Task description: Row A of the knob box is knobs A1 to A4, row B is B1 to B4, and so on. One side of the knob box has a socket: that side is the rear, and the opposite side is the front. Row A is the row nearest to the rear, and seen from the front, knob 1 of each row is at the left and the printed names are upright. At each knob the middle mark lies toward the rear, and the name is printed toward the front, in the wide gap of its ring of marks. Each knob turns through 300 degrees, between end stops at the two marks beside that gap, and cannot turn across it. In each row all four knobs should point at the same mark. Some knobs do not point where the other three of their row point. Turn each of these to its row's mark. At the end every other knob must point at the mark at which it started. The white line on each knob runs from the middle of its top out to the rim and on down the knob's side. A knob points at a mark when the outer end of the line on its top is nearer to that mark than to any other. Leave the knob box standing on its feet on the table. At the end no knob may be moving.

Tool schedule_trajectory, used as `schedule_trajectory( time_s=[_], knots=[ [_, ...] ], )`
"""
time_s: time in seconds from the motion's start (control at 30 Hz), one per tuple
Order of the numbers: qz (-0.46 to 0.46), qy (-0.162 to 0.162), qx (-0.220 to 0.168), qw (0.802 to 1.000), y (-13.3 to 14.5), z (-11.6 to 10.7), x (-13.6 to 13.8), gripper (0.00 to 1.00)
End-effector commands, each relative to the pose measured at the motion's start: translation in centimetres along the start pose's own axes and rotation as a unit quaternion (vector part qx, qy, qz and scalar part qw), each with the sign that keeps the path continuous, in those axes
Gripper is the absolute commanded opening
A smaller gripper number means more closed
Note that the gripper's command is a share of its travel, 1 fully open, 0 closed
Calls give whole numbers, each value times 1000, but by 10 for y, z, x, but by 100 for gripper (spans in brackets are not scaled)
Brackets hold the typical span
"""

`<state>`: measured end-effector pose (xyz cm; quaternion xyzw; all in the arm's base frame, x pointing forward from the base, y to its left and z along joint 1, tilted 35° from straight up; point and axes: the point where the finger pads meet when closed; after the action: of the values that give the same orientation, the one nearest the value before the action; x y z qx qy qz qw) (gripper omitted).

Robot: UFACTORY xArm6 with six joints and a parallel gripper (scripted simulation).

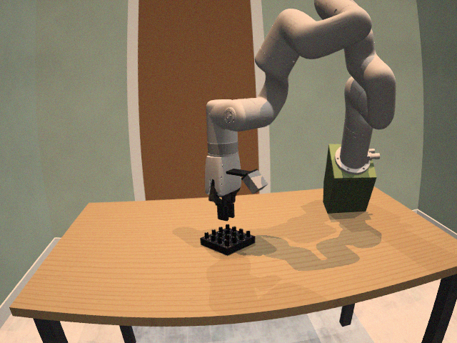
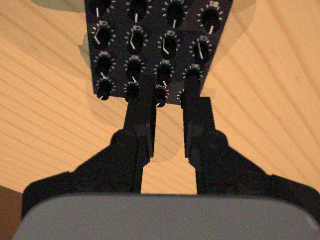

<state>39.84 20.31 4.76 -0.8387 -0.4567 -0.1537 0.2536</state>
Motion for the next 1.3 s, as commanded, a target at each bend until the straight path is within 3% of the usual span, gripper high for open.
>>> schedule_trajectory(
  time_s=[0.0,1.27],
  knots=[
    [0,1,-1,1000,1,-1,1,19],
    [-1,1,-1,1000,1,9,1,19]
  ],
)
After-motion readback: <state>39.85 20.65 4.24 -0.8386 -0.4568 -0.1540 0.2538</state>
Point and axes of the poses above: the point where the finger pads meet when closed, its own z axis out along the fingers, its own x axis across the jaws, y = z × x, and after that the axes turned 1 degree about z, right-handed
